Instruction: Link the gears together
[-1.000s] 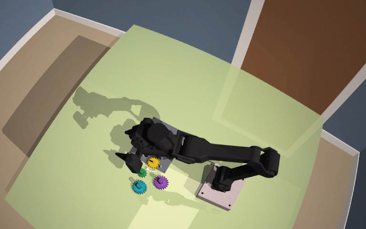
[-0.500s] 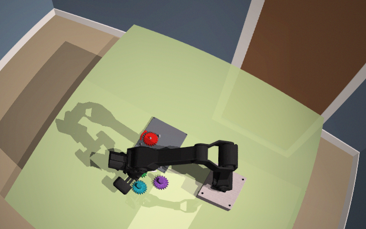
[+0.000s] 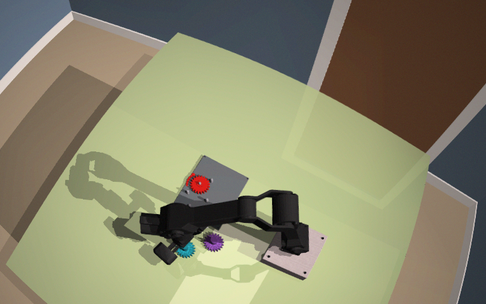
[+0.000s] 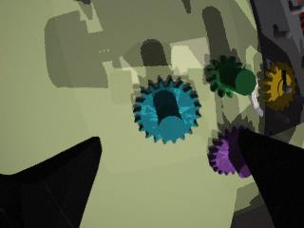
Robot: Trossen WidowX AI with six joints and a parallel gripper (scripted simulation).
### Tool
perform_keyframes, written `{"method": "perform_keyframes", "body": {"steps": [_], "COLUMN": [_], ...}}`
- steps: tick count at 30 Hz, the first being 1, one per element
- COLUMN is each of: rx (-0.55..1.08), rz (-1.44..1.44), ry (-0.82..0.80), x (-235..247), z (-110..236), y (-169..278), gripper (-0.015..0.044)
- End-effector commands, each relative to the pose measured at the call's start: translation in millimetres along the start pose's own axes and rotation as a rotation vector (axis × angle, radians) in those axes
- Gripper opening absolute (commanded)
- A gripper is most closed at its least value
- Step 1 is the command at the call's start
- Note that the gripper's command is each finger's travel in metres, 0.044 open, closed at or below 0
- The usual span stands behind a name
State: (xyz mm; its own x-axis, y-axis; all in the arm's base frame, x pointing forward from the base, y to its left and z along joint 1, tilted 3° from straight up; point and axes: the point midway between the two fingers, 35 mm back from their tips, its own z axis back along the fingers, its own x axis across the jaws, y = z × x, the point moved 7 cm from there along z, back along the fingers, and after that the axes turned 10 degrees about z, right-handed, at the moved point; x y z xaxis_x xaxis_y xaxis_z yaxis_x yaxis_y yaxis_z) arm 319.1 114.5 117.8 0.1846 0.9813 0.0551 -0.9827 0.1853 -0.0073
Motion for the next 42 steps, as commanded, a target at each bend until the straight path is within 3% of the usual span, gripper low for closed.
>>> {"method": "perform_keyframes", "body": {"steps": [1, 25, 40, 42], "rx": [0.015, 0.015, 0.015, 0.015], "rz": [-0.006, -0.006, -0.006, -0.006], "ry": [0.004, 0.004, 0.004, 0.004], "x": [0, -1, -1, -1], "z": [-9, -37, -37, -37], "y": [2, 2, 2, 2], "gripper": [0.0440, 0.0440, 0.0046, 0.0033]}}
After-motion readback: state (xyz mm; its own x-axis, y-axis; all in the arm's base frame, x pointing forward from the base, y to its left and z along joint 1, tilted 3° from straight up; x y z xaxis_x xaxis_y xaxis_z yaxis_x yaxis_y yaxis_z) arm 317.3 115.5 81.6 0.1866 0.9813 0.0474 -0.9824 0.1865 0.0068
